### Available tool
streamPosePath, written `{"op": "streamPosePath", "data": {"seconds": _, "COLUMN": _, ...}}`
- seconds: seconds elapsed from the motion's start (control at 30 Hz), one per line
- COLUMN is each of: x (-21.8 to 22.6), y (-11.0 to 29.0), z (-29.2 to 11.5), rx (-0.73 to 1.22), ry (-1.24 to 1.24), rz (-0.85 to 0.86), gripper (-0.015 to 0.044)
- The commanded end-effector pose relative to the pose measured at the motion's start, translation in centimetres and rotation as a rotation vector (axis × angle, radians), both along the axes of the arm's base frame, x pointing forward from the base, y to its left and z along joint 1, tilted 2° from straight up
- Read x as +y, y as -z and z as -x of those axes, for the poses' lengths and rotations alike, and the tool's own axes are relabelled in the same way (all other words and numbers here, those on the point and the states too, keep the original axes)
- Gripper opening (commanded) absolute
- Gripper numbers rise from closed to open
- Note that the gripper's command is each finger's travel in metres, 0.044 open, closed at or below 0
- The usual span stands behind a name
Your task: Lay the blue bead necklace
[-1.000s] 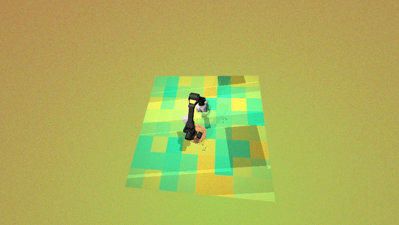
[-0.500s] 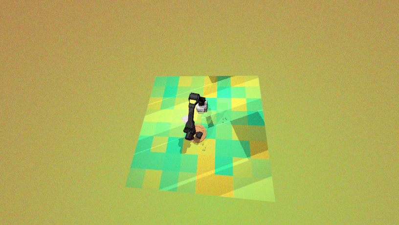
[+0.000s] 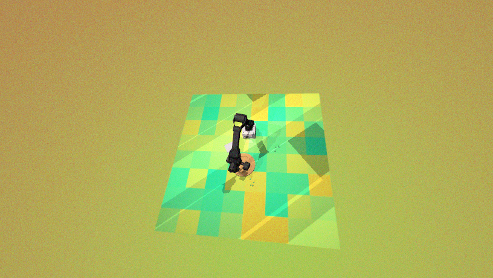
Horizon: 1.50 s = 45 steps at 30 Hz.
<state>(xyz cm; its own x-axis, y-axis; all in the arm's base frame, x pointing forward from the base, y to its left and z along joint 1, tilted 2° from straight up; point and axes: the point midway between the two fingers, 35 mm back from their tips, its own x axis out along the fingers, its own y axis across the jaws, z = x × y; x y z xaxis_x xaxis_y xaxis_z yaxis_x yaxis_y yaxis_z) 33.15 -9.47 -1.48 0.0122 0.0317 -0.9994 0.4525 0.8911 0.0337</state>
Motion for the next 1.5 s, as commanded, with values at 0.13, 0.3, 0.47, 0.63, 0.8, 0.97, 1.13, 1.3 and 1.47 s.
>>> {"op": "streamPosePath", "data": {"seconds": 0.13, "x": 0.0, "y": -0.5, "z": 0.0, "rx": -0.007, "ry": 0.004, "rz": 0.004, "gripper": 0.044}}
{"op": "streamPosePath", "data": {"seconds": 0.3, "x": 0.0, "y": -0.5, "z": 0.0, "rx": -0.007, "ry": 0.004, "rz": 0.004, "gripper": 0.044}}
{"op": "streamPosePath", "data": {"seconds": 0.47, "x": 0.0, "y": -0.5, "z": 0.0, "rx": -0.007, "ry": 0.004, "rz": 0.004, "gripper": 0.044}}
{"op": "streamPosePath", "data": {"seconds": 0.63, "x": 0.0, "y": -0.5, "z": 0.0, "rx": -0.007, "ry": 0.004, "rz": 0.004, "gripper": 0.044}}
{"op": "streamPosePath", "data": {"seconds": 0.8, "x": -0.1, "y": -0.5, "z": 0.0, "rx": -0.007, "ry": 0.013, "rz": 0.004, "gripper": 0.0414}}
{"op": "streamPosePath", "data": {"seconds": 0.97, "x": -3.2, "y": -1.2, "z": -0.4, "rx": 0.0, "ry": 0.269, "rz": 0.003, "gripper": 0.038}}
{"op": "streamPosePath", "data": {"seconds": 1.13, "x": -5.8, "y": -1.7, "z": -0.4, "rx": 0.005, "ry": 0.473, "rz": 0.002, "gripper": 0.038}}
{"op": "streamPosePath", "data": {"seconds": 1.3, "x": -5.8, "y": -1.7, "z": -0.4, "rx": 0.005, "ry": 0.473, "rz": 0.002, "gripper": 0.038}}
{"op": "streamPosePath", "data": {"seconds": 1.47, "x": -5.7, "y": -1.2, "z": -0.4, "rx": 0.005, "ry": 0.473, "rz": 0.002, "gripper": 0.038}}
